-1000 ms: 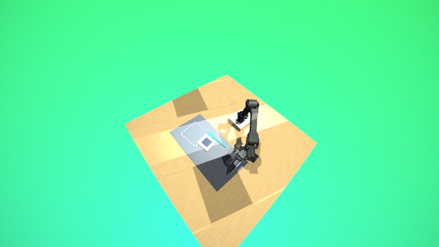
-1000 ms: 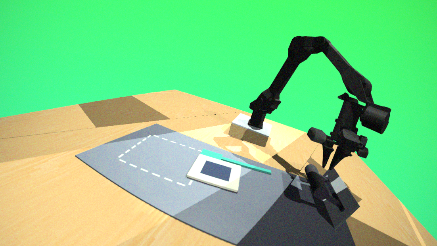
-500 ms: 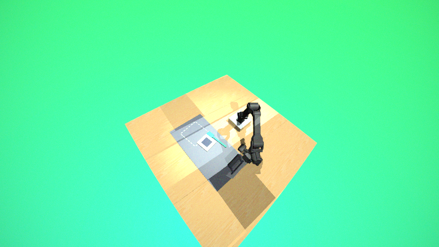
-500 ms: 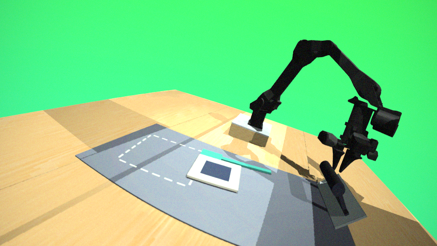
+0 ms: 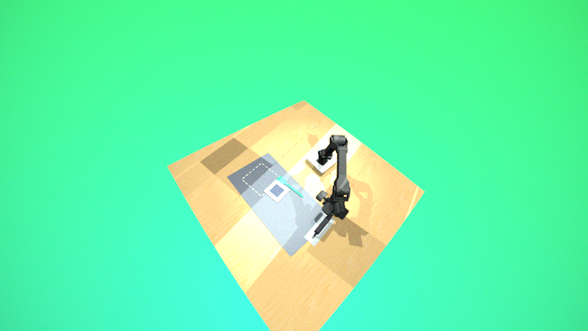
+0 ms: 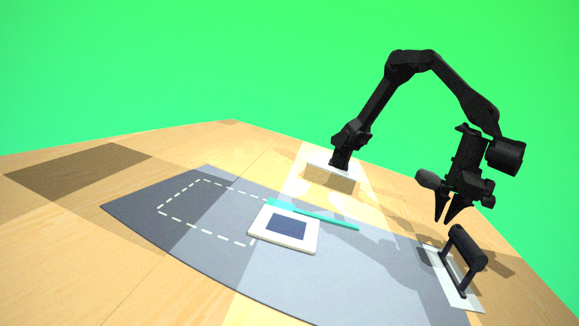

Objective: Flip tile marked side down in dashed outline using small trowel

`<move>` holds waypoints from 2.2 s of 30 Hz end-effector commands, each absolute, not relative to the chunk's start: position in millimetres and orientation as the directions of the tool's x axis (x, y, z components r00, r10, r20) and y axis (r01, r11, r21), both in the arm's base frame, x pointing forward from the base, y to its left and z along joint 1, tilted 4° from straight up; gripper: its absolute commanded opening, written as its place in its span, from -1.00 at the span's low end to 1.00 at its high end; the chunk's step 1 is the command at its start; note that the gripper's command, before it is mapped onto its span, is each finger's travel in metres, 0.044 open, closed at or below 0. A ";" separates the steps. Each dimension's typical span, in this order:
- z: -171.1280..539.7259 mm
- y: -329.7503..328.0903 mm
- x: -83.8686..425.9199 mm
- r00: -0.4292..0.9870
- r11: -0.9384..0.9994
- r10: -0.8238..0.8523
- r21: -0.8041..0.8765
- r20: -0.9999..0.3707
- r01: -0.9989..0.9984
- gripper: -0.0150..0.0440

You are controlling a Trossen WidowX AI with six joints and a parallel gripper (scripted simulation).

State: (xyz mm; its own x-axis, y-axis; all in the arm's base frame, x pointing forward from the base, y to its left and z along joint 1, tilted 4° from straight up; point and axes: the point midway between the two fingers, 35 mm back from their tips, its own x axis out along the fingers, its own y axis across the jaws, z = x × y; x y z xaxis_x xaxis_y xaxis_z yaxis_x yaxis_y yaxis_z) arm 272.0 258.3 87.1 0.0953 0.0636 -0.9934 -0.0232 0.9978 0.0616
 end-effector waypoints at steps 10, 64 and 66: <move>93.5 183.8 268.8 0.087 0.999 0.051 0.050 -0.995 -0.016 -0.15; 94.9 187.0 271.5 0.093 0.999 0.049 0.049 -0.994 -0.008 -0.15; 94.9 187.0 271.5 0.093 0.999 0.049 0.049 -0.994 -0.008 -0.15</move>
